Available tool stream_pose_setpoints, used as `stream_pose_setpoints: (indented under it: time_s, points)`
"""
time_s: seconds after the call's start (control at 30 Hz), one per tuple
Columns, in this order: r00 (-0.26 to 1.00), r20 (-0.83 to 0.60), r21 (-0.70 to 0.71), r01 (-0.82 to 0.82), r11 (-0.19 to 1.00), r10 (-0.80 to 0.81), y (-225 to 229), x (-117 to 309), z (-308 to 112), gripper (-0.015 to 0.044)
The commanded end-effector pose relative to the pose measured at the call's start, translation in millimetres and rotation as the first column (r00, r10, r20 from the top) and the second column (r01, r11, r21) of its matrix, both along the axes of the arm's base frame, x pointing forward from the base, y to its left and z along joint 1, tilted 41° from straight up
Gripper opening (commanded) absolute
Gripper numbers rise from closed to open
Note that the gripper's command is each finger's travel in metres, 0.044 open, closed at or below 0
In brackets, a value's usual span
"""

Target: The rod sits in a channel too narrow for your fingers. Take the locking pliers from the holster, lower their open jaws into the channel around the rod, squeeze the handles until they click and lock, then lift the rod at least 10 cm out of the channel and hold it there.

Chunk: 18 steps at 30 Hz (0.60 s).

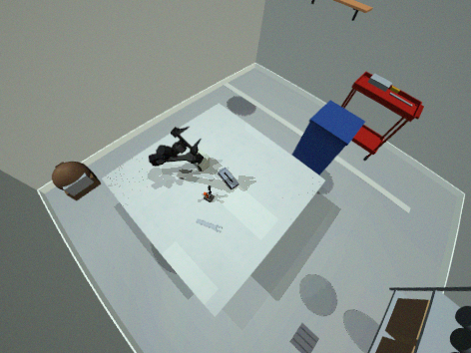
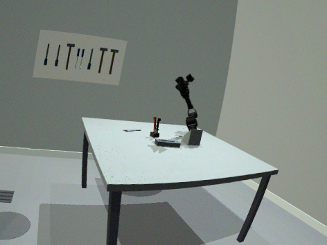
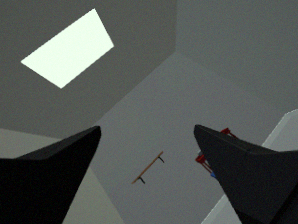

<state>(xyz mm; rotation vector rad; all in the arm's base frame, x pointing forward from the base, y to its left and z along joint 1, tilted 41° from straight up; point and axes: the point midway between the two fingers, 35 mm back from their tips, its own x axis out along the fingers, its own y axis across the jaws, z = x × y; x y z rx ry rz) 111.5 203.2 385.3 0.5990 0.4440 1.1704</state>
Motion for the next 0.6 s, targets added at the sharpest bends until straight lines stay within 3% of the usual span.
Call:
stream_pose_setpoints:
  time_s: [0.0, 0.2, 0.43, 0.57]
  points:
    - [0.936, 0.180, -0.054, 0.316, 0.947, -0.302, -22, 75, -15, 0.0440]
    - [0.680, 0.417, -0.108, 0.696, 0.710, -0.603, -91, 157, -35, 0.0440]
    - [0.323, 0.618, -0.154, 0.944, 0.292, -0.717, -197, 203, -61, 0.0440]
    - [0.303, 0.628, -0.156, 0.951, 0.266, -0.716, -203, 204, -62, 0.0440]
